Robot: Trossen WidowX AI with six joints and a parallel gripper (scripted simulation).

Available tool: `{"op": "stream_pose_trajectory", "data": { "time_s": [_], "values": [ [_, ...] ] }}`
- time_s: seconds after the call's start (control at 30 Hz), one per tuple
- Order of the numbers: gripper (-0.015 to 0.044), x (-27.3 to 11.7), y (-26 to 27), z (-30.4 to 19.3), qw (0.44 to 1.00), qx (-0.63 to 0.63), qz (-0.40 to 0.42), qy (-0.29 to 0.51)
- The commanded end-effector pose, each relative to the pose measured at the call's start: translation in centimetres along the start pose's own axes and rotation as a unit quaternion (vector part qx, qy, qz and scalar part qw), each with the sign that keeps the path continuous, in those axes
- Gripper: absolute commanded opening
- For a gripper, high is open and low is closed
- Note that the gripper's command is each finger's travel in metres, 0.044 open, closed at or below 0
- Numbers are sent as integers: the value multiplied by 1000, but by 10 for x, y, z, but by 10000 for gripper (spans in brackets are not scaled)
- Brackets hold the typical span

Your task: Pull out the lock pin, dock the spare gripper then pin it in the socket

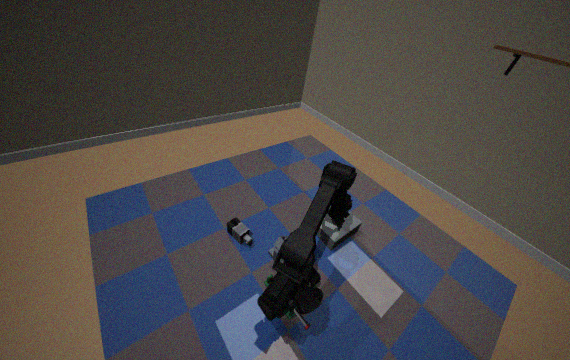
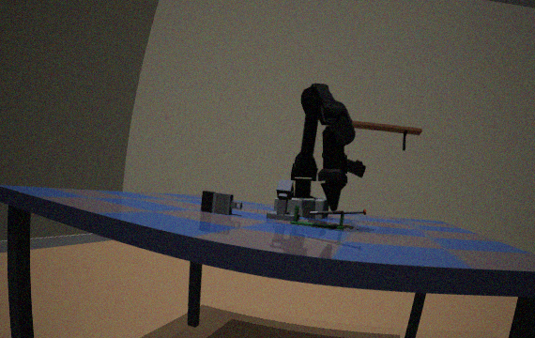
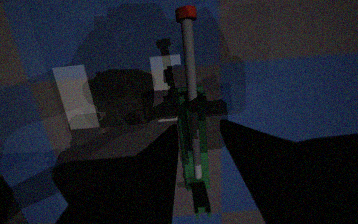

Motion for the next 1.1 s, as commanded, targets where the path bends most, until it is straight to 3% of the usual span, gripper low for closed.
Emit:
{"op": "stream_pose_trajectory", "data": {
  "time_s": [0.0, 0.6, 0.83, 1.07],
  "values": [
    [180, 10, 1, -2, 1000, -2, 3, 3],
    [180, 28, 1, -5, 1000, -2, 3, 3],
    [0, 28, 1, -5, 1000, -2, 3, 3],
    [0, 28, 1, -5, 1000, -2, 3, 3]
  ]
}}
Point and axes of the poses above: the point midway between the two fingers, 35 mm back from their tips, its own x axis out along the fingers, its own y axis across the jaws, z = x × y, the point moved 7 cm from there along -x, back along the fingers, and after that the axes turned 13 degrees about x, right-handed, at the moved point
